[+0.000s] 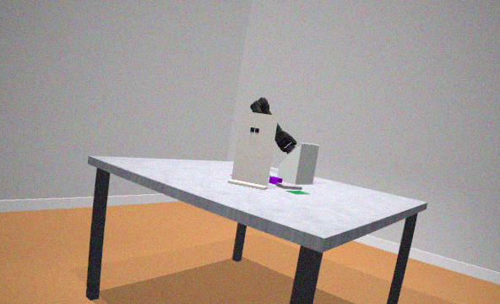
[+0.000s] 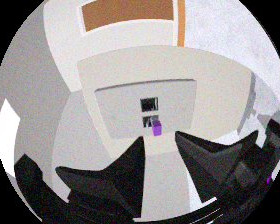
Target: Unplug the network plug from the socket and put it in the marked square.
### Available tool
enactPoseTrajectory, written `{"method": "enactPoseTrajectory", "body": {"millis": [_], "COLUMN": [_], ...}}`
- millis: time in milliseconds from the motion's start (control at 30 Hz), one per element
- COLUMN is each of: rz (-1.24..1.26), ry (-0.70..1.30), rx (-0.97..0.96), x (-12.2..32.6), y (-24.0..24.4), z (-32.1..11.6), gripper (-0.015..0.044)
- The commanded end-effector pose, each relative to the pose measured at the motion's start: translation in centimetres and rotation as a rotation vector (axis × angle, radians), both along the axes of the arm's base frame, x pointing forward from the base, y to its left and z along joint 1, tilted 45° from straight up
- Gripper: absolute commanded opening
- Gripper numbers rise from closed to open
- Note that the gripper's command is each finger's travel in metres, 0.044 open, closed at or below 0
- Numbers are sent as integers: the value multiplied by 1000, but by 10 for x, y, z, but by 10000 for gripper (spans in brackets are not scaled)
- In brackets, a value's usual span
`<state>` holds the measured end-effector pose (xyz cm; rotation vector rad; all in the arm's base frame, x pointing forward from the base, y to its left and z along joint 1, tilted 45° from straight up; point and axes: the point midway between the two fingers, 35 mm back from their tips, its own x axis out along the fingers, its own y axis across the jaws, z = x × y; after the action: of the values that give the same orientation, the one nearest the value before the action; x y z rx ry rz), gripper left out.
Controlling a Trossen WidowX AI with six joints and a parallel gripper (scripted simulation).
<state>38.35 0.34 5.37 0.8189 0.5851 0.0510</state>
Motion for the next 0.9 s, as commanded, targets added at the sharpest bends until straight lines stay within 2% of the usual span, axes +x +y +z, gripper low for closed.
{"method": "enactPoseTrajectory", "body": {"millis": [0,467,867], "rz": [-1,1,1], "ry": [-6,-11,-11], "rx": [1,2,2], "x": [7,21,21], "y": [1,3,3], "z": [0,-5,-5], "gripper": [156,156,76]}}
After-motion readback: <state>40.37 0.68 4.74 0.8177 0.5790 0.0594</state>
